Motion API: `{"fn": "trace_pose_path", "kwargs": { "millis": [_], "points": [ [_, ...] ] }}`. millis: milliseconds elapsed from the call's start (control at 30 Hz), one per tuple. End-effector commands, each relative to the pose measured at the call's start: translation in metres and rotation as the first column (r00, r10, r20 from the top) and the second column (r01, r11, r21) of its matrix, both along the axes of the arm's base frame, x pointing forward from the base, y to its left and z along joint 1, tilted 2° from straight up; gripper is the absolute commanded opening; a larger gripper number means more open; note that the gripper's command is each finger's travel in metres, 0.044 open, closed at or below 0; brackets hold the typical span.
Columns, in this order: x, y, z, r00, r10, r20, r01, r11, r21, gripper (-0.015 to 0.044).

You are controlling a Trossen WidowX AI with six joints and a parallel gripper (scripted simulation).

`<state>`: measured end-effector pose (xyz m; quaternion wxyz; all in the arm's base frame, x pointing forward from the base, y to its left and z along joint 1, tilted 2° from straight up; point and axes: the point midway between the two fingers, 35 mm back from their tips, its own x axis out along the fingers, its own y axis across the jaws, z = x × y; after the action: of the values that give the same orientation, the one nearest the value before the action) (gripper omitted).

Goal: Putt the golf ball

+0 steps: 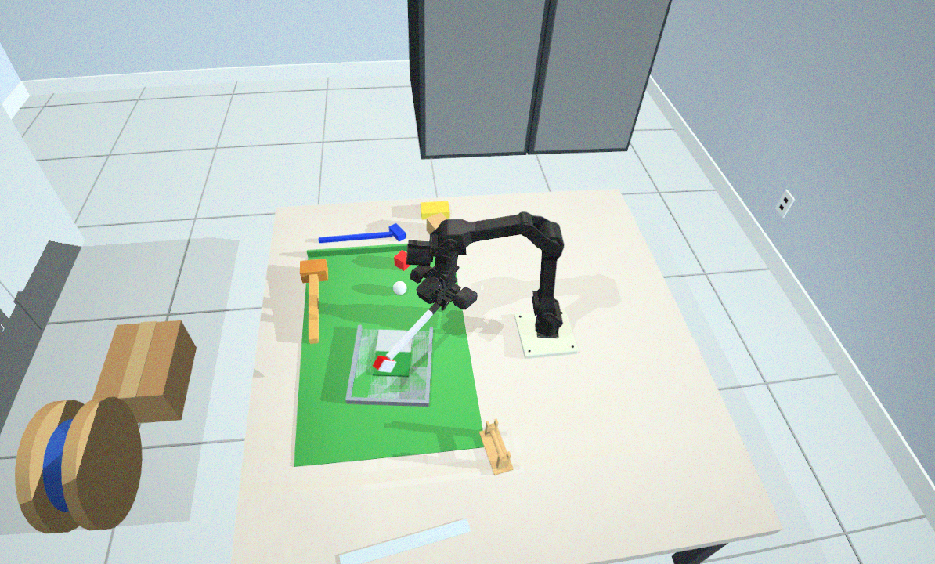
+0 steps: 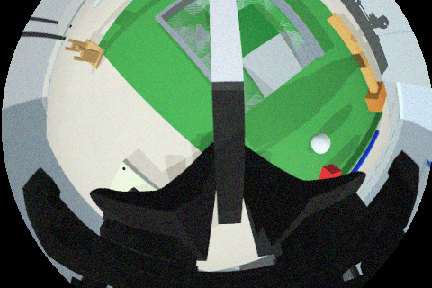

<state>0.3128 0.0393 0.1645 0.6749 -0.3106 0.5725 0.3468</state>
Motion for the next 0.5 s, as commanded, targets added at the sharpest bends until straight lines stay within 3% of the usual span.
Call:
{"fn": "trace_pose_path", "kwargs": {
  "millis": [0,467],
  "points": [
    [0.002,-0.022,0.005,0.997,-0.074,0.015,0.074,0.997,-0.006,0.0],
    [-0.008,-0.103,0.009,0.923,-0.385,-0.012,0.384,0.922,-0.042,0.0]
  ]
}}
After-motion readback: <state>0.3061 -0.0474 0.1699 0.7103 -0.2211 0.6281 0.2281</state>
